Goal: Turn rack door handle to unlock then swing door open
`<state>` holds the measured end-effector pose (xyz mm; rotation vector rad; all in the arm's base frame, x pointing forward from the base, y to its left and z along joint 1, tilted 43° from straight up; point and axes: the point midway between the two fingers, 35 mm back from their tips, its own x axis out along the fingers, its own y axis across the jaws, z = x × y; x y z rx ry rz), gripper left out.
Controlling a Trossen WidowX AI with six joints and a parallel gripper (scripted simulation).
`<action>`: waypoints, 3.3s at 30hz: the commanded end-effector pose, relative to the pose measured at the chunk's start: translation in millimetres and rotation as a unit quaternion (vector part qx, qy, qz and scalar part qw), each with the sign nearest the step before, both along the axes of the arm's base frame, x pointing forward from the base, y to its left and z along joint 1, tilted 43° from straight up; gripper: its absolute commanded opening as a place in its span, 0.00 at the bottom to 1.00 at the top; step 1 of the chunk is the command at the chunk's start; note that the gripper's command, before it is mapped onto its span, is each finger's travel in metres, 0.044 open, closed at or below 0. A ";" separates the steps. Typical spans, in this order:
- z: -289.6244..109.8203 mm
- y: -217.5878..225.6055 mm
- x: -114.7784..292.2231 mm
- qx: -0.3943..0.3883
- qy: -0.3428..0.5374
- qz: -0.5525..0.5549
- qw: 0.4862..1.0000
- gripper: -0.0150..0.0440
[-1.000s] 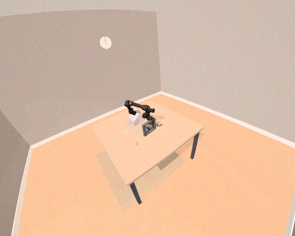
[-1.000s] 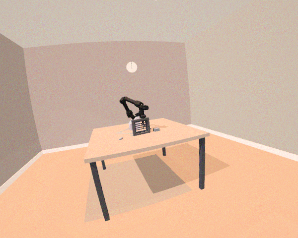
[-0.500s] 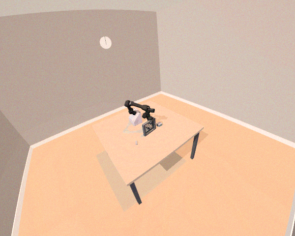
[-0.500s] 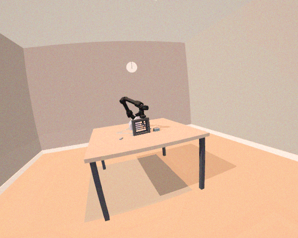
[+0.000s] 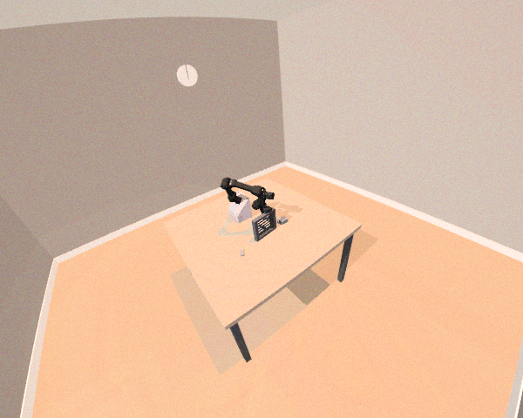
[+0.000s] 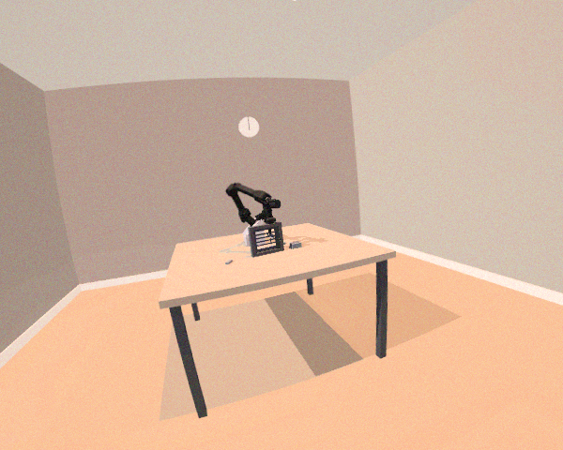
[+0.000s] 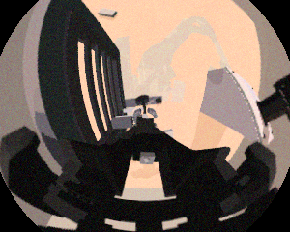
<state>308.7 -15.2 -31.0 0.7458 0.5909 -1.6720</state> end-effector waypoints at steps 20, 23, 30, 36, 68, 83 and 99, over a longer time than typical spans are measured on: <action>9.3 -6.1 -21.2 0.028 0.141 0.159 0.977 0.27; 11.7 -7.7 -26.1 0.033 0.162 0.181 0.969 0.27; 18.4 -12.7 -39.1 0.042 0.206 0.231 0.950 0.27; 25.7 -18.5 -50.7 0.050 0.240 0.269 0.932 0.27; 72.5 -62.2 -91.3 0.081 0.387 0.432 0.811 0.27; 92.8 -83.3 -97.7 0.092 0.438 0.488 0.750 0.27; 113.8 -106.2 -98.5 0.103 0.485 0.541 0.679 0.27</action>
